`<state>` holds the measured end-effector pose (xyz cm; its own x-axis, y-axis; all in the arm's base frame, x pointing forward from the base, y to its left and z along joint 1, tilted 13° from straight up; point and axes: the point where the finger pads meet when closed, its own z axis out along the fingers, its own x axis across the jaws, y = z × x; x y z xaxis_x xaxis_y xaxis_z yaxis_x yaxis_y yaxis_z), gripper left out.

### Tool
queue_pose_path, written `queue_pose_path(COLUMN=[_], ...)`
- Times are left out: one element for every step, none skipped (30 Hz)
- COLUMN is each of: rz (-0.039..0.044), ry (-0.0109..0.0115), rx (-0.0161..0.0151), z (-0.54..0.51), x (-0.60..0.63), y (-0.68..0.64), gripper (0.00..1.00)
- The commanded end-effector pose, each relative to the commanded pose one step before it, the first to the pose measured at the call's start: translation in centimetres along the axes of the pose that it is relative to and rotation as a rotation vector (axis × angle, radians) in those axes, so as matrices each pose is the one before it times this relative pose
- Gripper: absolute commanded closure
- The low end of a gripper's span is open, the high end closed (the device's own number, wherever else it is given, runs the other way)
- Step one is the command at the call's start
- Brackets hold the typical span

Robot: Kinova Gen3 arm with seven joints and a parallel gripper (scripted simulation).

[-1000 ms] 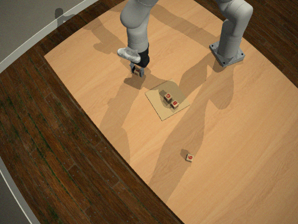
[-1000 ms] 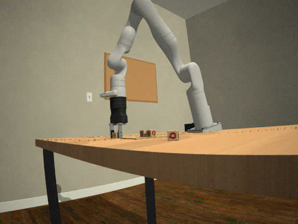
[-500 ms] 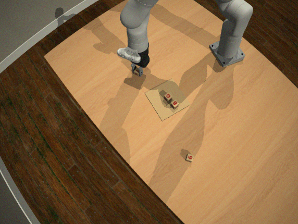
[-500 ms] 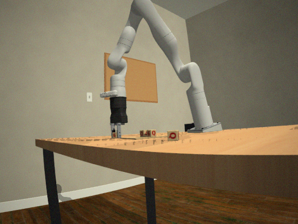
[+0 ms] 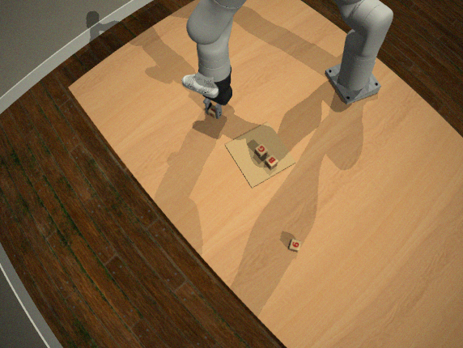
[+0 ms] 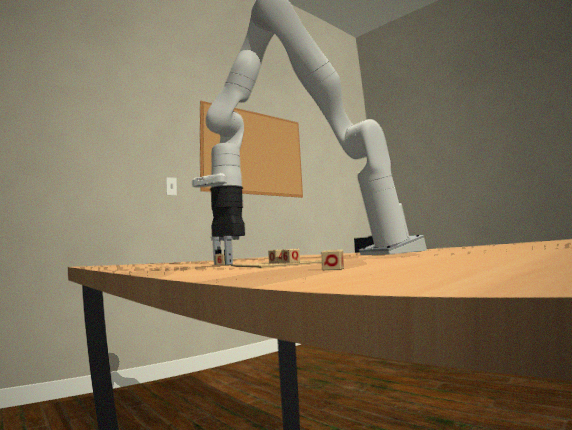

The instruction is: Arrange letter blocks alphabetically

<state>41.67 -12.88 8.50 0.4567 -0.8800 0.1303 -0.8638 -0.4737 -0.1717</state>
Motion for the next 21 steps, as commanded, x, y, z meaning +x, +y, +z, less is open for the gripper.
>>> queue_pose_path(rz=[0.00015,0.0,0.0,0.0,0.0,0.0,0.0,0.0,0.0,0.0,0.0,0.0,0.0,-0.00001,-0.00001,-0.00001,0.00001,0.0,0.0,0.00001,-0.00002], ry=[0.0009,0.0,0.0,0.0,0.0,0.0,0.0,0.0,0.0,0.0,0.0,0.0,0.0,0.0,0.0,0.0,0.0,0.0,0.0,-0.00001,0.00001], rx=[0.00122,0.0,0.0,0.0,0.0,0.0,0.0,0.0,0.0,0.0,0.0,0.0,0.0,0.00001,0.00001,0.00001,0.0,0.0,0.0,-0.00001,0.00001], z=[-0.051,0.0,0.0,0.0,0.0,0.0,0.0,0.0,0.0,0.0,0.0,-0.002,-0.014,-0.036,-0.067,-0.103,-0.144,0.0,0.0,-0.188,-0.233], x=[0.037,0.0,0.0,0.0,0.0,0.0,0.0,0.0,0.0,0.0,0.0,0.0,0.0,0.0,0.0,0.0,0.0,0.0,0.0,0.0,0.0], y=[-0.034,0.0,0.0,0.0,0.0,0.0,0.0,0.0,0.0,0.0,0.0,0.0,0.0,0.0,-0.001,0.0,0.0,0.0,0.0,0.001,-0.001], gripper=[0.51,0.51,0.51,0.51,0.51,0.51,0.51,0.51,0.51,0.51,0.51,0.51,0.51,0.51,0.51,0.51,0.51,0.51,0.51,0.51,0.51])
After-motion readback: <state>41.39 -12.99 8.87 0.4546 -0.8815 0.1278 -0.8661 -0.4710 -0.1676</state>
